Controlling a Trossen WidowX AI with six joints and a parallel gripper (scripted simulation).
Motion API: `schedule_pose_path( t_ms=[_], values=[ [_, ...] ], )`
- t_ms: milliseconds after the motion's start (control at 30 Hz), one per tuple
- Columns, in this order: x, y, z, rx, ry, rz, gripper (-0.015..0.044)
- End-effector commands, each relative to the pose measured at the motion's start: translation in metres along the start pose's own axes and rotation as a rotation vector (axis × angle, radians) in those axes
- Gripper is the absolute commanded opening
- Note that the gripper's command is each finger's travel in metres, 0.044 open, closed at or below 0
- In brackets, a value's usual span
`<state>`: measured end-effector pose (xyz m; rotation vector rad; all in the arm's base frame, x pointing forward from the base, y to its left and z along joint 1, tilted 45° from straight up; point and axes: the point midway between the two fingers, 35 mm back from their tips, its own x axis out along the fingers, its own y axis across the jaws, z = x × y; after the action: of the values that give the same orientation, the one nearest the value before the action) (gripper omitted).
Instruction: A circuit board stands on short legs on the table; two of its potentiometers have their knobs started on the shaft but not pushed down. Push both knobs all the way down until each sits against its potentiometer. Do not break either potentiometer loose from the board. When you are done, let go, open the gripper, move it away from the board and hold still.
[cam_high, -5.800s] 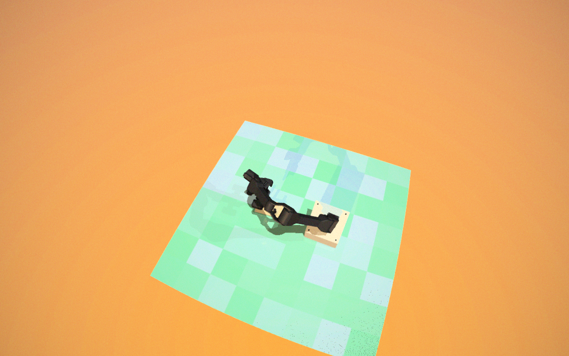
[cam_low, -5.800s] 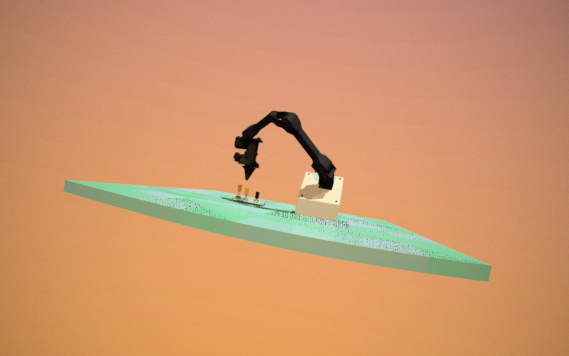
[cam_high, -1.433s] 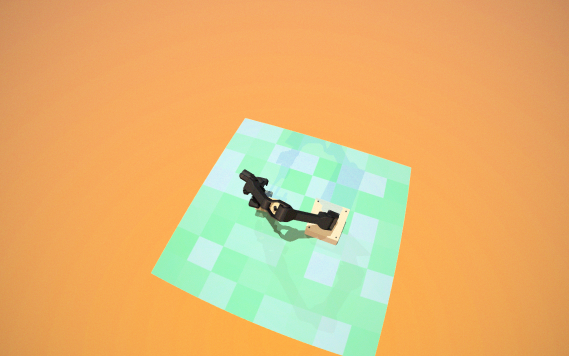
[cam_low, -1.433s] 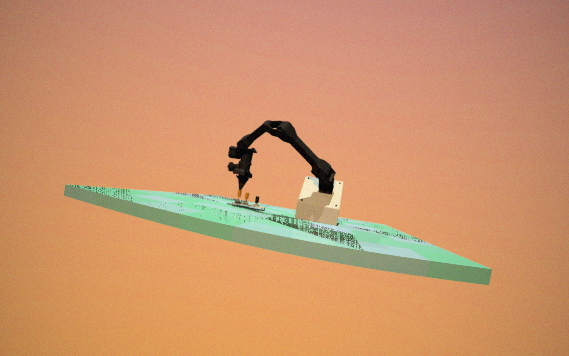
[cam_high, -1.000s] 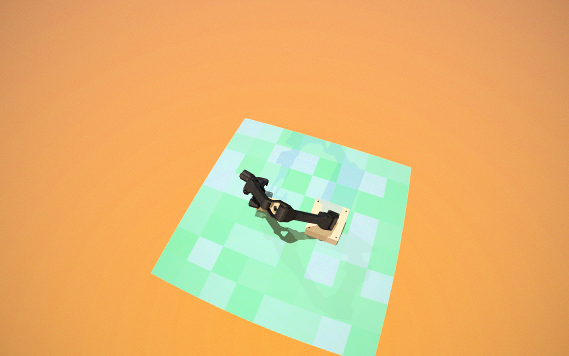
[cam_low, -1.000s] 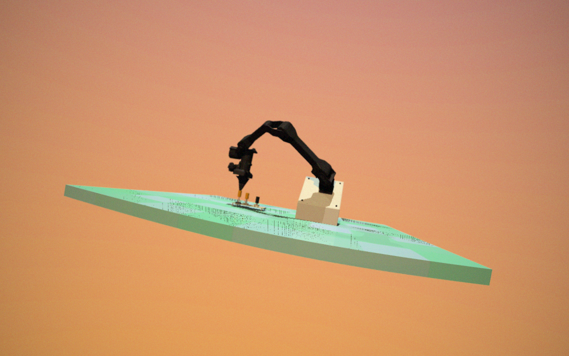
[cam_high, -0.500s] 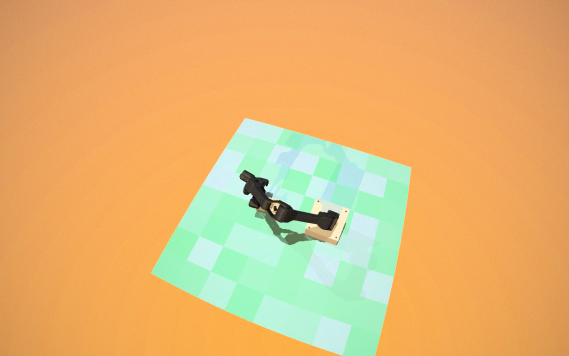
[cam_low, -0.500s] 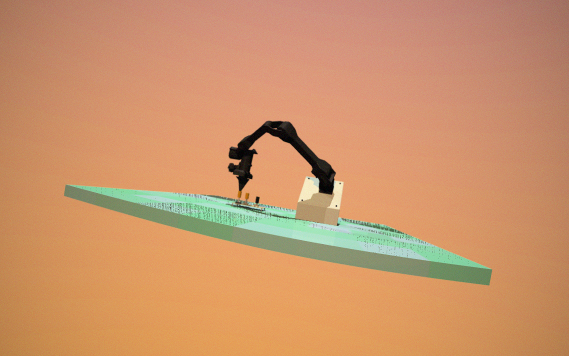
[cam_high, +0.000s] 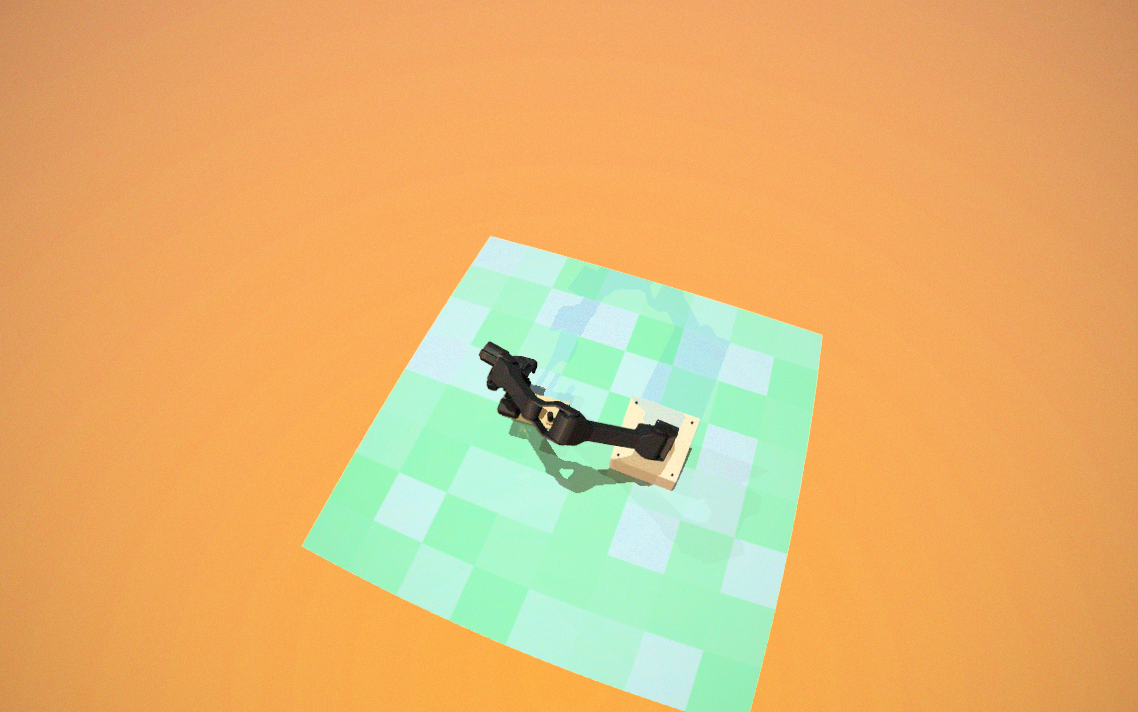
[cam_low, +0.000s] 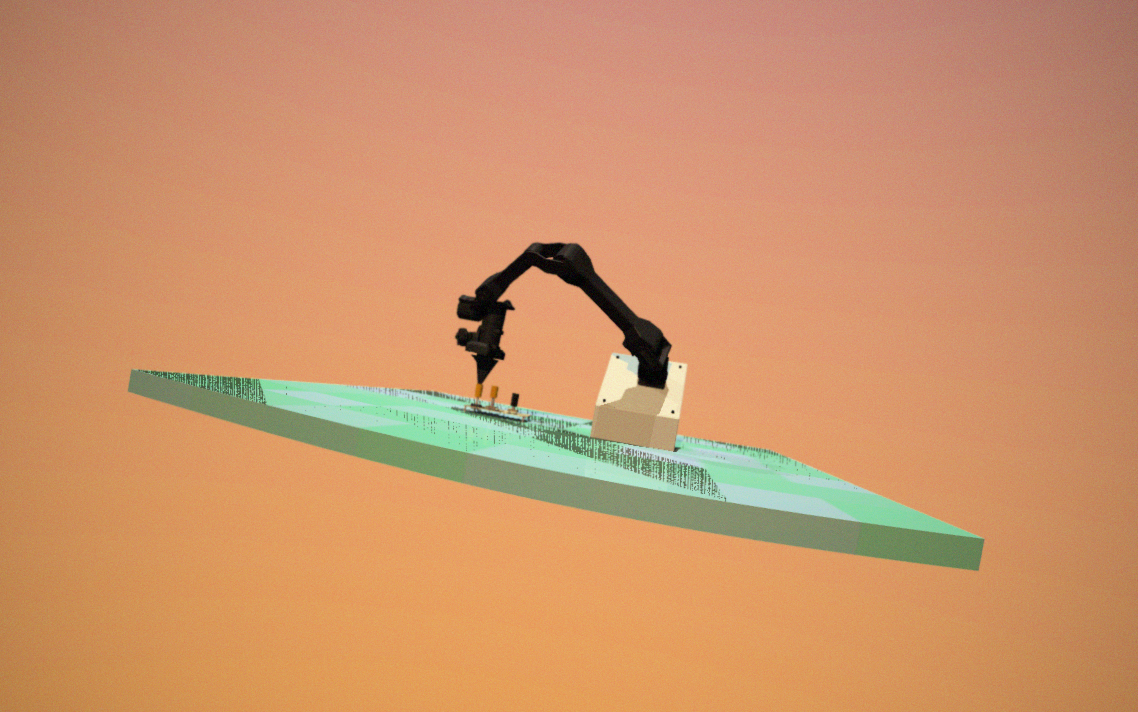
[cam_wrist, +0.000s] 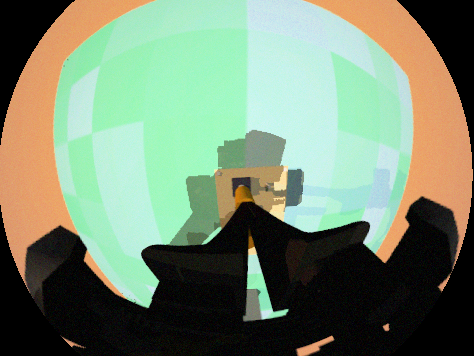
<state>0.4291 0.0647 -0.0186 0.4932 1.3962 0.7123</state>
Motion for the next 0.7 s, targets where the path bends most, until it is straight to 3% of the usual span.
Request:
schedule_pose_path(
  t_ms=[0, 667],
  values=[
    [0.0316, 0.0042, 0.0004, -0.043, 0.033, 0.002, 0.0],
    [0.0388, 0.0042, 0.0002, -0.043, 0.033, 0.003, 0.0]
  ],
)
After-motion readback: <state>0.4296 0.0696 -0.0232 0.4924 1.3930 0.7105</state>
